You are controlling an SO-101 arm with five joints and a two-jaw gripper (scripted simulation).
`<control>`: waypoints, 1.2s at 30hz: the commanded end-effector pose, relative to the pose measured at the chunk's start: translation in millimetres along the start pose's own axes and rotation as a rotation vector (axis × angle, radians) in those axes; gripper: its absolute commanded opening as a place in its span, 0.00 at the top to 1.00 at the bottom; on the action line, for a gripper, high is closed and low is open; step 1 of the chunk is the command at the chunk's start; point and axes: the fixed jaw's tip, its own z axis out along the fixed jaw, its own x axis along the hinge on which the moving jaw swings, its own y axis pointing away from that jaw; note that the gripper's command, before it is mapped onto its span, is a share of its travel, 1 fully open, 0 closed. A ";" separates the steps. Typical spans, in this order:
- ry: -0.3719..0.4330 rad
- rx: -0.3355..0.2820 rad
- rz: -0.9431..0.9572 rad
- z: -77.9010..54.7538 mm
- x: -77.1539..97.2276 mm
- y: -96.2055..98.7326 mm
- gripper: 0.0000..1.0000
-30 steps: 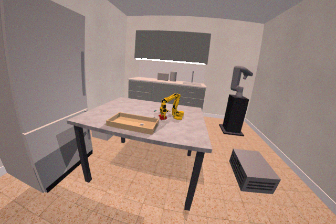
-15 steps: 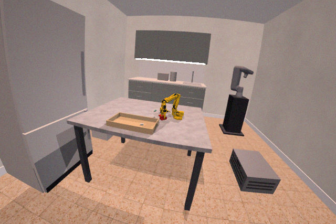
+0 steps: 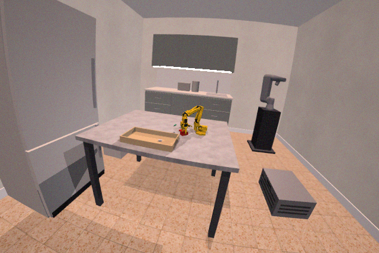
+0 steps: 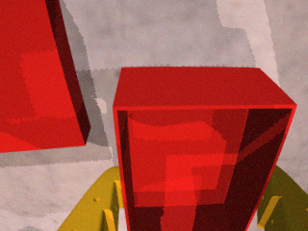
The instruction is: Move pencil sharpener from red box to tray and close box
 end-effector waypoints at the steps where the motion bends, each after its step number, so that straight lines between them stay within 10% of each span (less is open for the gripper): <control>1: 0.014 -0.002 0.000 -0.6 1.7 1.7 0.78; 36: 0.014 -0.002 0.000 -0.6 1.7 1.7 0.75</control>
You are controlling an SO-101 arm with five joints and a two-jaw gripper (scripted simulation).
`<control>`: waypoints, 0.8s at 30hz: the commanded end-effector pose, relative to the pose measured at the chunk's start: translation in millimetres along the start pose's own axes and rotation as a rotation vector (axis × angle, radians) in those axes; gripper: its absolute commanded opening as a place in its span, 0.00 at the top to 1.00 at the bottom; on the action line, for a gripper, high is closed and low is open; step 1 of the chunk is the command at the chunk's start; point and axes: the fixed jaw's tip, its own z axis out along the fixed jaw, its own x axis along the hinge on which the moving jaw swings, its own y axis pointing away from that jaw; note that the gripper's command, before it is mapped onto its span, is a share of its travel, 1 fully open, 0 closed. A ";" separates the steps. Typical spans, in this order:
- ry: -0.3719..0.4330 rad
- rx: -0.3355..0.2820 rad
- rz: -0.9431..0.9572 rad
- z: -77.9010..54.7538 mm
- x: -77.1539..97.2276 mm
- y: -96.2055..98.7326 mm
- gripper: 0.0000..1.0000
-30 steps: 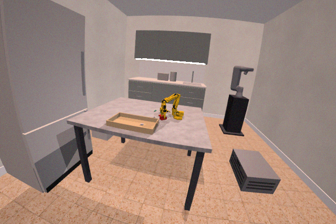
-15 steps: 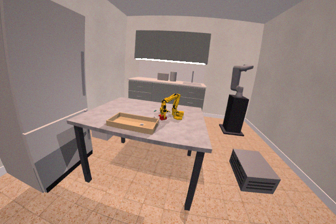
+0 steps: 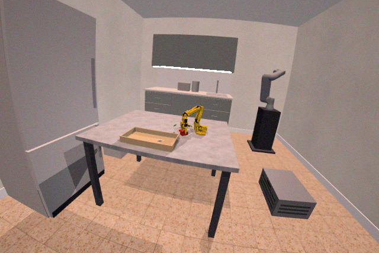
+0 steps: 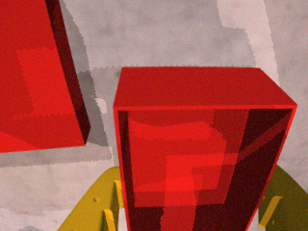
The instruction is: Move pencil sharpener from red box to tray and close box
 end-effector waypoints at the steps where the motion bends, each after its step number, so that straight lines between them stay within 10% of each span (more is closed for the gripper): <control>1: 0.014 -0.002 0.000 -0.6 1.7 1.7 0.75; 24: 0.014 -0.002 0.000 -0.6 1.7 1.7 0.69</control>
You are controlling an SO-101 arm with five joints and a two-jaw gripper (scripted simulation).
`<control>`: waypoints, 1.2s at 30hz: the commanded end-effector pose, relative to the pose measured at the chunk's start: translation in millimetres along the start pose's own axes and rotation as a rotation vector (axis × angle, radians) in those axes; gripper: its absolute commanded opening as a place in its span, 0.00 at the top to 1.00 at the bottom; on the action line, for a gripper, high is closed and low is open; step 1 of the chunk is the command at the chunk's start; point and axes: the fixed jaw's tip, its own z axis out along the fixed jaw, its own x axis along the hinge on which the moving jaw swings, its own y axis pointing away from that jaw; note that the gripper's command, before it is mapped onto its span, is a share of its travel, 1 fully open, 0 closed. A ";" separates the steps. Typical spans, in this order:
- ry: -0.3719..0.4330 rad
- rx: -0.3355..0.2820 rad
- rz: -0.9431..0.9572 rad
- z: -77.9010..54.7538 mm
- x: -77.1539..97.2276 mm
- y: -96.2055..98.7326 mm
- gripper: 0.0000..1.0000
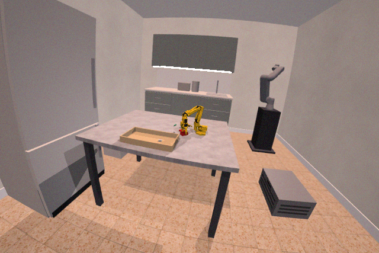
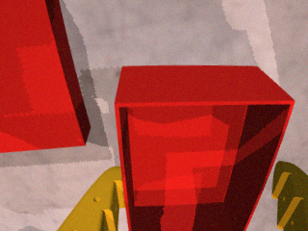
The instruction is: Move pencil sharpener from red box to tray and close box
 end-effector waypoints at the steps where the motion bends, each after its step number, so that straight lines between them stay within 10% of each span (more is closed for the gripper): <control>1: 0.014 -0.002 0.000 -0.6 1.7 1.7 0.69; 36: 0.014 -0.002 0.001 -33.9 3.6 2.3 0.69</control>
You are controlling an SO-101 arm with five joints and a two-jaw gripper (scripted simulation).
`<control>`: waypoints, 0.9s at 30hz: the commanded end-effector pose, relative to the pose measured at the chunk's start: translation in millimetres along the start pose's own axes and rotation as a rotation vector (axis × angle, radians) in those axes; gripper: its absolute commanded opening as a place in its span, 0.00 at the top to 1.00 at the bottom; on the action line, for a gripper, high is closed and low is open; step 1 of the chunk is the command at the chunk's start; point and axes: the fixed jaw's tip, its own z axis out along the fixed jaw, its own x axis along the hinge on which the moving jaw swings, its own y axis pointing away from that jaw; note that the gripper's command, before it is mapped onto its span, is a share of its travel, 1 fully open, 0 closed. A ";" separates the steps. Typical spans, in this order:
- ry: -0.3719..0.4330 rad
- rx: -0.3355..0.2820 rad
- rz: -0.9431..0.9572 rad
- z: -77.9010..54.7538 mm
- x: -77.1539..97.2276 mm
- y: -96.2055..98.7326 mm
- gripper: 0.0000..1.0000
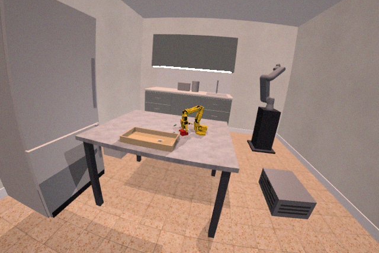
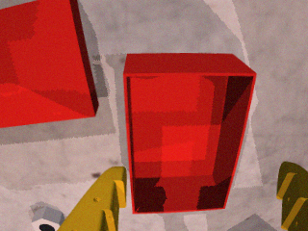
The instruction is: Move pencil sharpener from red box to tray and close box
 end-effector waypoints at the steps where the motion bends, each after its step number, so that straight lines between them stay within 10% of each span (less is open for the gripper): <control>1: 0.047 -0.009 0.000 -16.6 5.0 2.6 0.69; 27: 0.047 -0.009 0.000 -33.4 1.9 1.9 0.69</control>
